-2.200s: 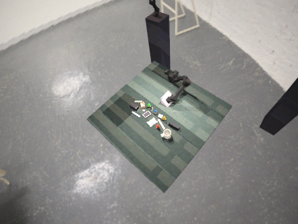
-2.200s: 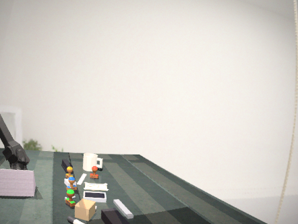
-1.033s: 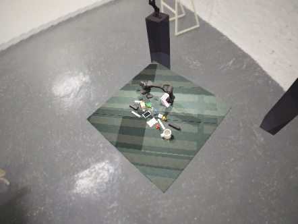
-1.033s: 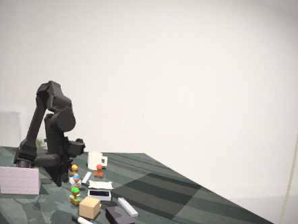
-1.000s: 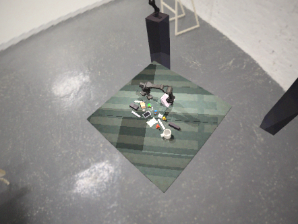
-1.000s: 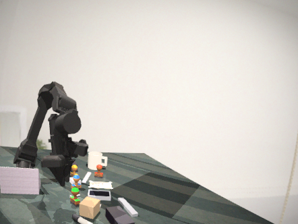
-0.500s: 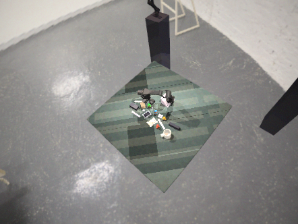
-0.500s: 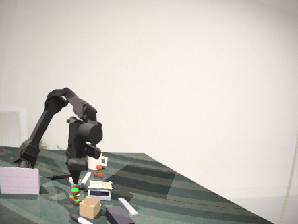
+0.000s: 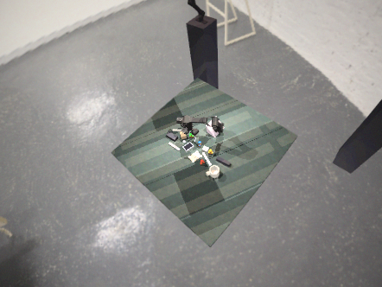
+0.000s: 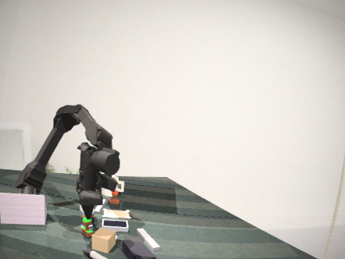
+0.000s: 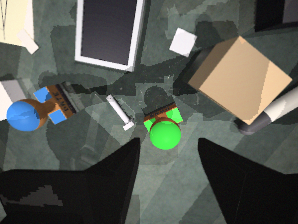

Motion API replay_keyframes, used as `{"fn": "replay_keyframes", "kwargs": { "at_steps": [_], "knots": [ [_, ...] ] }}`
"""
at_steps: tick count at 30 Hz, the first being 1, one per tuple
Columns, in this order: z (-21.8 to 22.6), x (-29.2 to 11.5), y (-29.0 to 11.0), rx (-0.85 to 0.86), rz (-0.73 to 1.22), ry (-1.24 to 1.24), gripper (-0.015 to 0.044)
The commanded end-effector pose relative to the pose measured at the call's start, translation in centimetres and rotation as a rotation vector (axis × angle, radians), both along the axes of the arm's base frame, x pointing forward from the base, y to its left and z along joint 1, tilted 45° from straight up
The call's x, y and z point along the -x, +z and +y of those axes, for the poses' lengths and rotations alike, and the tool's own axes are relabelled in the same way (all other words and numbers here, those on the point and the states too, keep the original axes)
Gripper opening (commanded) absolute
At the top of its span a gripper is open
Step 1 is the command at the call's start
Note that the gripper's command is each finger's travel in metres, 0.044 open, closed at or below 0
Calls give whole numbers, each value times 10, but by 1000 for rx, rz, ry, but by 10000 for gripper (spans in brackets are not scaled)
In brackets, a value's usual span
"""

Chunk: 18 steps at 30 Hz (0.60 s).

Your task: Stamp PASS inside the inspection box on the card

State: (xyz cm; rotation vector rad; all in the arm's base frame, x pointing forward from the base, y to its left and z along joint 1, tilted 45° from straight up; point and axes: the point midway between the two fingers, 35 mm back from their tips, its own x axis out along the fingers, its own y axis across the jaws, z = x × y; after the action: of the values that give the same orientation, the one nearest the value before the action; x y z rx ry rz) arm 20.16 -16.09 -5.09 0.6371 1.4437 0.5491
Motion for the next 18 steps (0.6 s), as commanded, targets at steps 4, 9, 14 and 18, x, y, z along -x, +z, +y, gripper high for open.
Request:
{"fn": "replay_keyframes", "kwargs": {
  "at_steps": [4,9,14,18],
  "knots": [
    [8,-2,-9,-2,1,-4,224],
    [14,-2,-15,-2,1,-4,224],
    [20,-2,-20,-3,0,-4,224],
    [25,-2,-25,-3,0,-4,224]
  ]
}}
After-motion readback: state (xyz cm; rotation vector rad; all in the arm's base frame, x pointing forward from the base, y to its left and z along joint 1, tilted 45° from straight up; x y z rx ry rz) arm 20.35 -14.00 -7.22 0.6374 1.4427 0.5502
